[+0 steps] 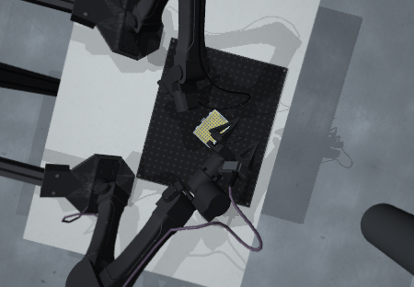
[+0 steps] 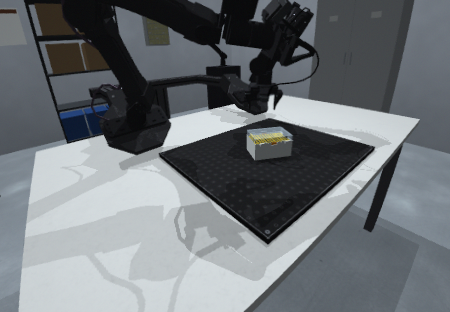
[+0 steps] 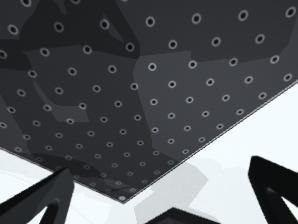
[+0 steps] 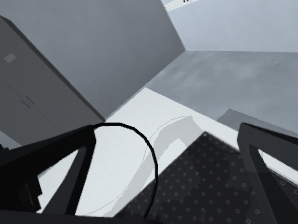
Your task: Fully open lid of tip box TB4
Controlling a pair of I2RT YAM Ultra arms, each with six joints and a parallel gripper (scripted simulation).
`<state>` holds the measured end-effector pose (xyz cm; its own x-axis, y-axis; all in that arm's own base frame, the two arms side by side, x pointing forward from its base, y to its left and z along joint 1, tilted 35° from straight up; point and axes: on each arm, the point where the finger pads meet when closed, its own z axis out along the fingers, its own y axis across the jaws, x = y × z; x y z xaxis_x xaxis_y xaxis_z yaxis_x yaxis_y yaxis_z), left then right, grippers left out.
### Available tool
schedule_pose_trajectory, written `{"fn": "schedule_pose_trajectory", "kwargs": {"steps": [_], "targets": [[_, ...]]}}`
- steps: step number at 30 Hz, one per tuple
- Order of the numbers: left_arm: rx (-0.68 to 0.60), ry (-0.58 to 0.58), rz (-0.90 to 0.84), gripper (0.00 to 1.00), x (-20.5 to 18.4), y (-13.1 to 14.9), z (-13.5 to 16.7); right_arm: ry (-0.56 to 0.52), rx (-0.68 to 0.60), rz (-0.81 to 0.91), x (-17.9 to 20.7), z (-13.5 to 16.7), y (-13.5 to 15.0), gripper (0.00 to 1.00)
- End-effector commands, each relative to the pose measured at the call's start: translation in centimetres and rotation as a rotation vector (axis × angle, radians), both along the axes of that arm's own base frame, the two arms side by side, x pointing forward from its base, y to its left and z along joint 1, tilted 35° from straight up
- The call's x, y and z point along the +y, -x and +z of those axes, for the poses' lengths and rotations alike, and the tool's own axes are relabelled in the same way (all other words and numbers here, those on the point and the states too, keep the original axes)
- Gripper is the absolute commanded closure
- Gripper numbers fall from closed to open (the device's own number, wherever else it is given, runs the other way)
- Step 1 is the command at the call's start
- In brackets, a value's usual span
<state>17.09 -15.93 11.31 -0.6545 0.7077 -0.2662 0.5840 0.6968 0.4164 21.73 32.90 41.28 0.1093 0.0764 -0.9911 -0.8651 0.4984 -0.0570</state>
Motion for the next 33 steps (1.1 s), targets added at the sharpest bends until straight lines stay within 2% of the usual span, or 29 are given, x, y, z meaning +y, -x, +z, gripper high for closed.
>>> {"fn": "schedule_pose_trajectory", "kwargs": {"steps": [1,3,5,8,13,19,22,24,25,31,33], "targets": [[-0.135,0.134,-0.021,0.00,-3.1,-1.8,2.4,-0.046,-0.138,-0.049,-0.6,1.7,-3.8,0.00],[-0.221,0.224,-0.045,0.00,-5.3,-2.7,4.1,0.000,-0.156,-0.100,-1.6,-1.3,-6.8,0.00],[-0.270,0.272,-0.062,0.00,-6.4,-3.1,4.8,0.023,-0.182,-0.125,-2.3,-2.9,-8.3,0.00],[-0.296,0.288,-0.071,0.00,-7.0,-3.4,4.9,0.031,-0.211,-0.133,-2.7,-3.5,-9.0,0.00],[-0.395,0.394,-0.105,0.00,-9.6,-4.2,6.7,0.108,-0.310,-0.201,-6.1,-8.4,-12.8,0.00],[-0.422,0.416,-0.122,0.00,-10.5,-4.4,6.7,0.213,-0.396,-0.280,-11.4,-14.6,-15.4,0.00],[-0.403,0.404,-0.122,0.00,-10.2,-4.1,6.2,0.264,-0.416,-0.296,-13.9,-17.7,-15.5,0.00],[-0.403,0.404,-0.122,0.00,-10.2,-4.1,6.2,0.264,-0.416,-0.296,-13.9,-17.7,-15.5,0.00],[-0.404,0.407,-0.122,0.00,-10.3,-4.1,6.4,0.279,-0.416,-0.288,-14.5,-18.7,-15.2,0.00],[-0.404,0.408,-0.122,0.00,-10.3,-4.1,6.4,0.345,-0.435,-0.251,-16.9,-23.2,-12.2,0.00],[-0.404,0.408,-0.122,0.00,-10.3,-4.1,6.4,0.372,-0.447,-0.247,-16.4,-24.1,-11.2,0.00]]}}
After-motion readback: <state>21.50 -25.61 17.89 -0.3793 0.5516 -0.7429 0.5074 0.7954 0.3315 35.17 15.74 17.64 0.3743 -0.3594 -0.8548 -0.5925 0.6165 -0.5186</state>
